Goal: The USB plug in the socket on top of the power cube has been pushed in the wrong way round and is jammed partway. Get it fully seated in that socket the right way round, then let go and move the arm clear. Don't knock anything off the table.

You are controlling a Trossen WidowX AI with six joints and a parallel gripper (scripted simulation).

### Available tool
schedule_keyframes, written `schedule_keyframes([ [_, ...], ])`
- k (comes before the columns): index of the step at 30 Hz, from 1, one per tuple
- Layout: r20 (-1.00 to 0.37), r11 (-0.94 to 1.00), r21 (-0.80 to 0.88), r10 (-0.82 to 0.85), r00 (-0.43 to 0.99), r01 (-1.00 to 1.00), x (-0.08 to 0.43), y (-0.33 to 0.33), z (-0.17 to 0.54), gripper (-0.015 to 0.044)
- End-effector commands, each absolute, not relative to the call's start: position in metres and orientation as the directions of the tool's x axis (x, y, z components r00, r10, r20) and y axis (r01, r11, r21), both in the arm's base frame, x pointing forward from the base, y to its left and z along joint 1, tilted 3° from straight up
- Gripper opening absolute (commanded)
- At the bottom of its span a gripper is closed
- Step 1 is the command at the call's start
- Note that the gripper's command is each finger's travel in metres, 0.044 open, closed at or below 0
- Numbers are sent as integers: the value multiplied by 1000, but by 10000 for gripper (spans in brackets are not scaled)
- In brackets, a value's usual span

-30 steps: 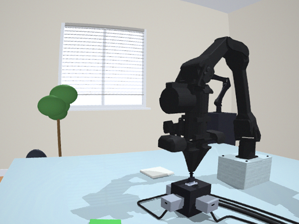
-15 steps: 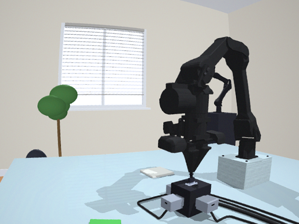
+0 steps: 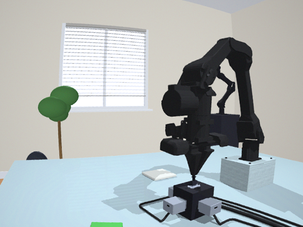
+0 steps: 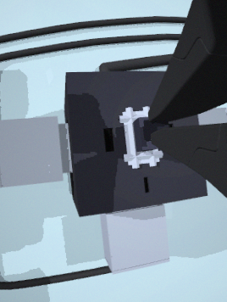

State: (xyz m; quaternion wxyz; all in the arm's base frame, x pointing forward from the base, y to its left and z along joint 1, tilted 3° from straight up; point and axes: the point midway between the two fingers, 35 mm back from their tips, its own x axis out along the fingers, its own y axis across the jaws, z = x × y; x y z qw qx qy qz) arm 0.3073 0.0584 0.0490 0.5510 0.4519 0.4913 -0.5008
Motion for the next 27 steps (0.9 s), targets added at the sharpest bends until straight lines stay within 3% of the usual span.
schedule_keyframes([
  [1,-994,88,7,-109,17,996,308,58,48,0],
  [27,-994,88,7,-109,17,996,308,58,45,0],
])
